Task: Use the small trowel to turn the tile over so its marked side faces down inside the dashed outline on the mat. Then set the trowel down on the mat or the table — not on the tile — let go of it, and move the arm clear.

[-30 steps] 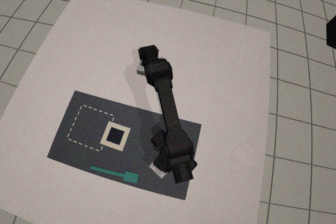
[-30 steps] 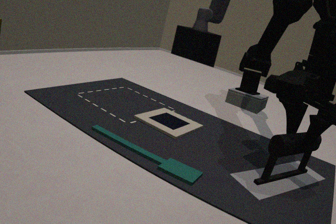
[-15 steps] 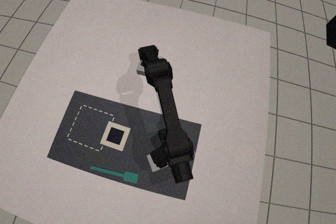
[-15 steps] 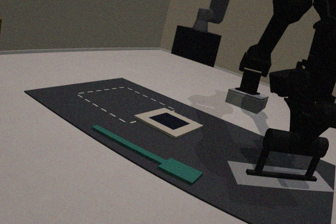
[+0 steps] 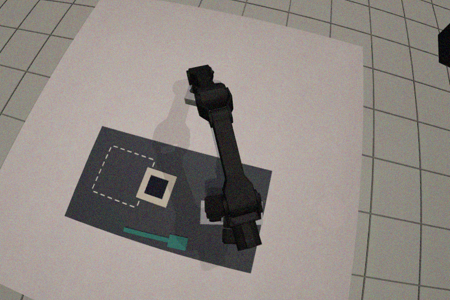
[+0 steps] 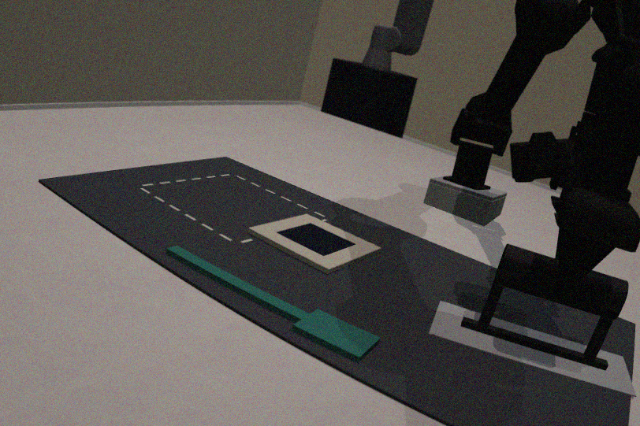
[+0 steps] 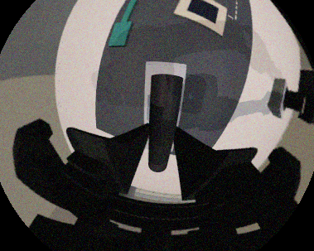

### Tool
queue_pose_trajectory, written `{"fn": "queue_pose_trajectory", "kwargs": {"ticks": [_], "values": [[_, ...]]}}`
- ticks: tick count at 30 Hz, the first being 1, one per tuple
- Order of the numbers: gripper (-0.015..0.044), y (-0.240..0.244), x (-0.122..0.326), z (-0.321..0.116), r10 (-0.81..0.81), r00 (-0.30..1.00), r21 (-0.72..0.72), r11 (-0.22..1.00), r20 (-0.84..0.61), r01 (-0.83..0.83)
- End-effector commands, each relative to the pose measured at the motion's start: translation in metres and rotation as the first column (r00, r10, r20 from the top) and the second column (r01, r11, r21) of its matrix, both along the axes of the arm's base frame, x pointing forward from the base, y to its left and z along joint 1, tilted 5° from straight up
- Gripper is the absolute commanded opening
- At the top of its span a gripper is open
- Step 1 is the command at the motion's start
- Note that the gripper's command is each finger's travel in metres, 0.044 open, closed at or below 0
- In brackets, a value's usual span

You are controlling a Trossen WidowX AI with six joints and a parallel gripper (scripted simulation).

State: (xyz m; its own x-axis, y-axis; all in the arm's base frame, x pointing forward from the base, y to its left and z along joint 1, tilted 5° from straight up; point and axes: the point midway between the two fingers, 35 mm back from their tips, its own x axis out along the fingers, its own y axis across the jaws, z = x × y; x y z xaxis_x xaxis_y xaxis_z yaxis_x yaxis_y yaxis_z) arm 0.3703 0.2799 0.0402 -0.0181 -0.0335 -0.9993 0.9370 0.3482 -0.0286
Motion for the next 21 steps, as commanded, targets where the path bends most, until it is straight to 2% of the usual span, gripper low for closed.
{"fn": "queue_pose_trajectory", "kwargs": {"ticks": [1, 2, 7, 8, 21], "values": [[0.0130, -0.0002, -0.0002, -0.0009, -0.041, 0.999, -0.002, 0.999, 0.000, 0.041], [0.0130, -0.0002, -0.0002, -0.0009, -0.041, 0.999, -0.002, 0.999, 0.000, 0.041], [0.0261, -0.0002, -0.0002, -0.0009, -0.041, 0.999, -0.002, 0.999, 0.000, 0.041], [0.0270, -0.0002, -0.0002, -0.0009, -0.041, 0.999, -0.002, 0.999, 0.000, 0.041], [0.0270, -0.0002, -0.0002, -0.0009, -0.041, 0.999, -0.002, 0.999, 0.000, 0.041]]}}
